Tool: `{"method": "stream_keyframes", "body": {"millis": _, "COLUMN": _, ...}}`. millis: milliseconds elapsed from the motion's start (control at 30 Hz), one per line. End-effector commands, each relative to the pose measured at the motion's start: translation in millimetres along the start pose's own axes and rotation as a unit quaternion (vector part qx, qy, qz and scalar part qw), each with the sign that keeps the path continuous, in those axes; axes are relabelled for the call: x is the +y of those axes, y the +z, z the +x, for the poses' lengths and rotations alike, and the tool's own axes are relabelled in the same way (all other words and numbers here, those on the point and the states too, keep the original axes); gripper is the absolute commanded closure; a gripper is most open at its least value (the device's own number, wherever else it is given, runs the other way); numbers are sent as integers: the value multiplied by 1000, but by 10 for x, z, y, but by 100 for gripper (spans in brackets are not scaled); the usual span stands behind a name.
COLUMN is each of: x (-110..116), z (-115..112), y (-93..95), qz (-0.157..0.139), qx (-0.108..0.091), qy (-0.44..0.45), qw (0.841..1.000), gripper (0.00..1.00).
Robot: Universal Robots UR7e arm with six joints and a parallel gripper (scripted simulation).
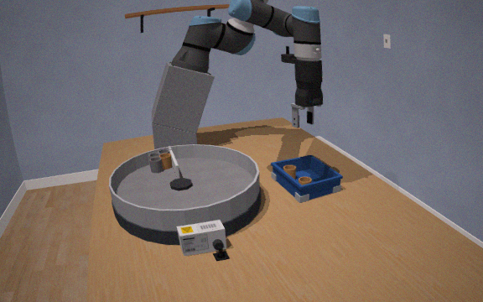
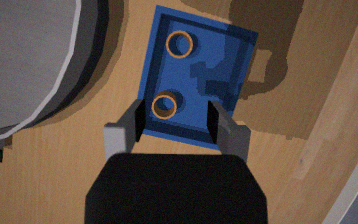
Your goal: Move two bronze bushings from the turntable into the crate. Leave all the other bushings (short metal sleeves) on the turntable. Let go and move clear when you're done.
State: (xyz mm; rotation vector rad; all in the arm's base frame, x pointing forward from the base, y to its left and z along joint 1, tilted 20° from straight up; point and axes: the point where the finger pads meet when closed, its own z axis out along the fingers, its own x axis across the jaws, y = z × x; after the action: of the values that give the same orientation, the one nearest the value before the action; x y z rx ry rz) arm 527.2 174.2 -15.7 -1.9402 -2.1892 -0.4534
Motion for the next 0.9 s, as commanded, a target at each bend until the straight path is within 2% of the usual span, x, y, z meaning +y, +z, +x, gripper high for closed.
{"method": "stream_keyframes", "body": {"millis": 0, "x": -27, "z": 12, "y": -23, "qz": -1, "qx": 0, "qy": 48, "qw": 999, "gripper": 0}}
{"method": "stream_keyframes", "body": {"millis": 100, "x": -75, "z": 31, "y": -50, "qz": -1, "qx": 0, "qy": 121, "qw": 993, "gripper": 0}}
{"method": "stream_keyframes", "body": {"millis": 867, "x": -74, "z": 31, "y": -49, "qz": -1, "qx": 0, "qy": 120, "qw": 993, "gripper": 0}}
